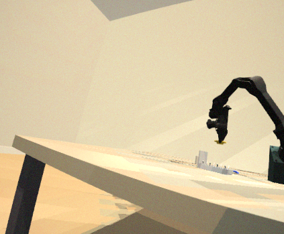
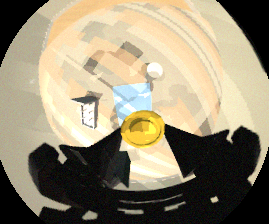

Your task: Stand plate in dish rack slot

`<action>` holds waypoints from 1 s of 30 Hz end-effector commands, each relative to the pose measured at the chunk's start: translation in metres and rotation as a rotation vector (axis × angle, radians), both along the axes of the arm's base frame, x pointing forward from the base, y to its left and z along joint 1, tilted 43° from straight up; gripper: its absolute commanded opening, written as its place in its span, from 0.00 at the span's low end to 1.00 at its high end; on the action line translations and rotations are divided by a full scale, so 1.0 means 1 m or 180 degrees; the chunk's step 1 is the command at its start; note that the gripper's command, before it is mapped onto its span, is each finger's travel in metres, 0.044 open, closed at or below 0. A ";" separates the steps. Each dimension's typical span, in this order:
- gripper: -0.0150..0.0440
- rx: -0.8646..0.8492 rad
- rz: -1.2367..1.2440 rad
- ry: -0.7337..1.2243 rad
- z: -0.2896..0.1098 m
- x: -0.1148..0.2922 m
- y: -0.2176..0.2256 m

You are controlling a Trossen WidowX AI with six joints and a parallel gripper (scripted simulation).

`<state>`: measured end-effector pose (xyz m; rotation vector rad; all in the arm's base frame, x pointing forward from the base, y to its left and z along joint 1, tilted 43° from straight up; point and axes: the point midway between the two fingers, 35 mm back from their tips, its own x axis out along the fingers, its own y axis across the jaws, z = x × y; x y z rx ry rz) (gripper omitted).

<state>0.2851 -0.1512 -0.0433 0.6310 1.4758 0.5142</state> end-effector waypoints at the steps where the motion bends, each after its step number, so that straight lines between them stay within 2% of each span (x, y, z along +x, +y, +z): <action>1: 0.25 -0.0018 0.0016 -0.0013 0.014 -0.001 -0.013; 10: 0.25 -0.0014 -0.0036 0.0047 0.032 -0.001 -0.024; 30: 0.25 0.0044 -0.1660 0.1483 0.106 -0.006 0.039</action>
